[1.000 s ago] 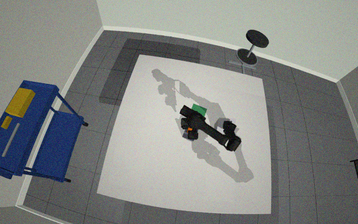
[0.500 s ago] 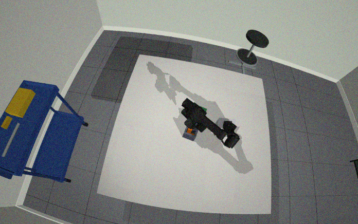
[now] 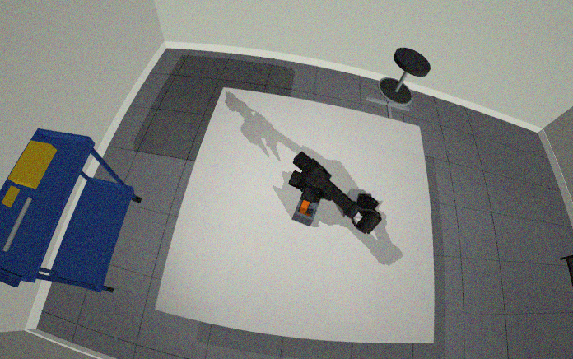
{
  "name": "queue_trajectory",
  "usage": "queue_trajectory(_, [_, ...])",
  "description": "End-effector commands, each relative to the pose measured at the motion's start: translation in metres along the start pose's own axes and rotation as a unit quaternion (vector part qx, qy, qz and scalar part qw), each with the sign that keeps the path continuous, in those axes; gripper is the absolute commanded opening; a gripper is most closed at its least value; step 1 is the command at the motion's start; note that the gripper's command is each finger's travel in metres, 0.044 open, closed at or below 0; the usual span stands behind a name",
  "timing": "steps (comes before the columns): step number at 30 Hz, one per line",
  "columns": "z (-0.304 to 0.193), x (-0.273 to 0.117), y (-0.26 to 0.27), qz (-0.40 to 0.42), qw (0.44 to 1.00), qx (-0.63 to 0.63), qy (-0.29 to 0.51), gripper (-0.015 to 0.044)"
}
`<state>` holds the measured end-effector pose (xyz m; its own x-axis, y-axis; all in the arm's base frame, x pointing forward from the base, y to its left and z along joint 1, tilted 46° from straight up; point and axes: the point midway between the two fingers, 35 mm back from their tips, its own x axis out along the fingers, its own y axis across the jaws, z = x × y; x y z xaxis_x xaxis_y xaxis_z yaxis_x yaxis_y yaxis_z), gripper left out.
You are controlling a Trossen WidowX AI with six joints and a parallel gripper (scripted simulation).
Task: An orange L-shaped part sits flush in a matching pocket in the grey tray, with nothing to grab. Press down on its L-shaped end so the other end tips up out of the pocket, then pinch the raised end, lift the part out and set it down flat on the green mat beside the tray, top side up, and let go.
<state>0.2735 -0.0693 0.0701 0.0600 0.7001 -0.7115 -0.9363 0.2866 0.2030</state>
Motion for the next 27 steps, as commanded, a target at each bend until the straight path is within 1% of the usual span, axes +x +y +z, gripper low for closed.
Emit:
queue_trajectory(1, [0.0,0.016,0.002,0.005,1.0,0.001,-0.002,0.028])
queue_trajectory(3, [0.0,0.025,0.002,0.005,1.0,0.001,-0.002,0.028])
queue_trajectory(27, [0.0,0.06,0.002,0.004,1.0,0.001,-0.002,0.028])
